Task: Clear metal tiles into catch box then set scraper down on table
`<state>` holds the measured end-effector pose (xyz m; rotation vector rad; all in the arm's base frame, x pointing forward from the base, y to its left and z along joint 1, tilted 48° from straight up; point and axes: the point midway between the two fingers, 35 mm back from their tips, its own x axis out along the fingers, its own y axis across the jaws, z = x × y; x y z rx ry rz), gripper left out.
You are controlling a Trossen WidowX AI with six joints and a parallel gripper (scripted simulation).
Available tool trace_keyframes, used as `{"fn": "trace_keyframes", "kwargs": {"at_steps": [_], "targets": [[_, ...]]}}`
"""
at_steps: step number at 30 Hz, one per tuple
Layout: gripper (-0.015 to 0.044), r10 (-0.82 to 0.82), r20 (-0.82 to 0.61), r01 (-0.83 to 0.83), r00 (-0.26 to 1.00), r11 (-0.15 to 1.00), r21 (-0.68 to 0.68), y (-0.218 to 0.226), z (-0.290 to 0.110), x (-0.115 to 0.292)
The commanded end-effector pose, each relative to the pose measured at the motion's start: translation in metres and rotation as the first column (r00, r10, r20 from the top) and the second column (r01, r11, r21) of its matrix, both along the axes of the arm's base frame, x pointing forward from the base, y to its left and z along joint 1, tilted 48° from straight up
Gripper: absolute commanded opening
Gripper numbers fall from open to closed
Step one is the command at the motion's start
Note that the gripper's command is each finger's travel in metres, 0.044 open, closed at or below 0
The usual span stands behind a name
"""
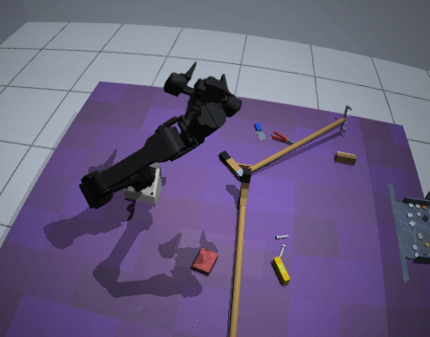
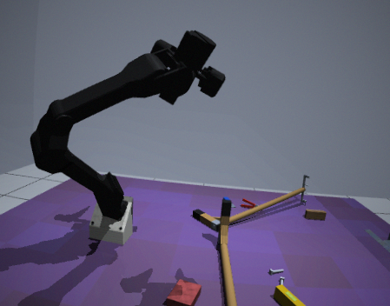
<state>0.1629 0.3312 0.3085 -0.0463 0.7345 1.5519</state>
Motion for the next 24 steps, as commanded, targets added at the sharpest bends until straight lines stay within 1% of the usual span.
{"fn": "trace_keyframes", "kwargs": {"at_steps": [1,12,24], "targets": [[0.0282,0.001,0.050,0.001,0.999,0.999,-0.039,0.002,-0.010,0.009],[0.0000,0.055,0.213,-0.013,0.975,0.981,-0.194,0.005,-0.050,0.036],[0.0000,0.197,0.346,-0.053,0.917,0.922,-0.385,0.002,-0.093,0.061]]}}
